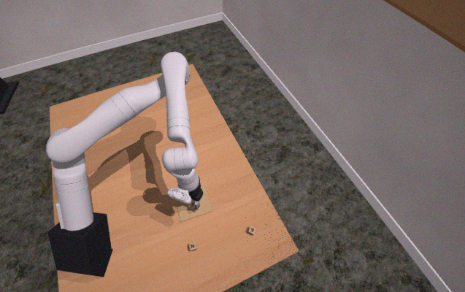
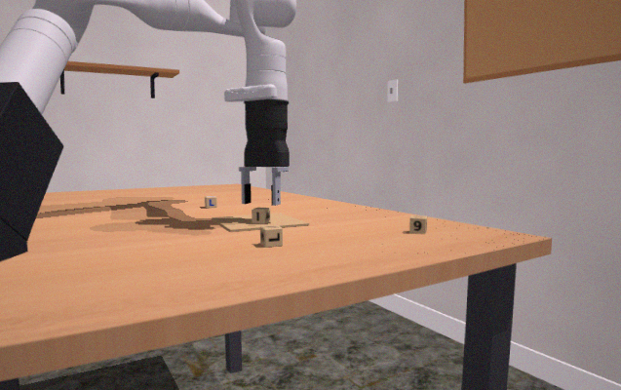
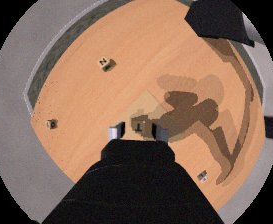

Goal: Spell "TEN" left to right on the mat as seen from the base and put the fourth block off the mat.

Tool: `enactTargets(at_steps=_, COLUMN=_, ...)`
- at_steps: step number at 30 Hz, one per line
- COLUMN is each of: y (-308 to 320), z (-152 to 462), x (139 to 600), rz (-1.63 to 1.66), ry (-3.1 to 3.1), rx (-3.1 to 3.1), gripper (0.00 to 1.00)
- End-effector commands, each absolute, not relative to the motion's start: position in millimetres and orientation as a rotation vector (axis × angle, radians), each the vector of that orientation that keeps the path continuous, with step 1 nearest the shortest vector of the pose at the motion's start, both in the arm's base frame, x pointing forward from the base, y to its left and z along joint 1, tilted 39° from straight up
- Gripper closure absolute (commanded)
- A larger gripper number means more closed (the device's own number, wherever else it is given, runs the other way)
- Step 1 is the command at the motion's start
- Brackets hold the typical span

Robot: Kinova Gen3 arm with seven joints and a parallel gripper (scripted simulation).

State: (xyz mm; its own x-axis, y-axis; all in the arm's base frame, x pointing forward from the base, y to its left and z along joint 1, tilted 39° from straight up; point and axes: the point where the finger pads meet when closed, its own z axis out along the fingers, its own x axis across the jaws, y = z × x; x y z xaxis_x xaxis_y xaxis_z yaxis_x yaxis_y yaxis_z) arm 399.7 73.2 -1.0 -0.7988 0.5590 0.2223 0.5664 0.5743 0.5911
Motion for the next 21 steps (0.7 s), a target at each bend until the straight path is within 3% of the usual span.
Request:
enactTargets(at_steps=1, y=73, z=-1, x=400, rz=-1.05, ry=-2.778, rx=-0.994, gripper=0.0)
enactTargets(at_steps=21, y=89, z=-21, x=406, rz=-1.05, ry=-2.778, rx=-0.994, gripper=0.0)
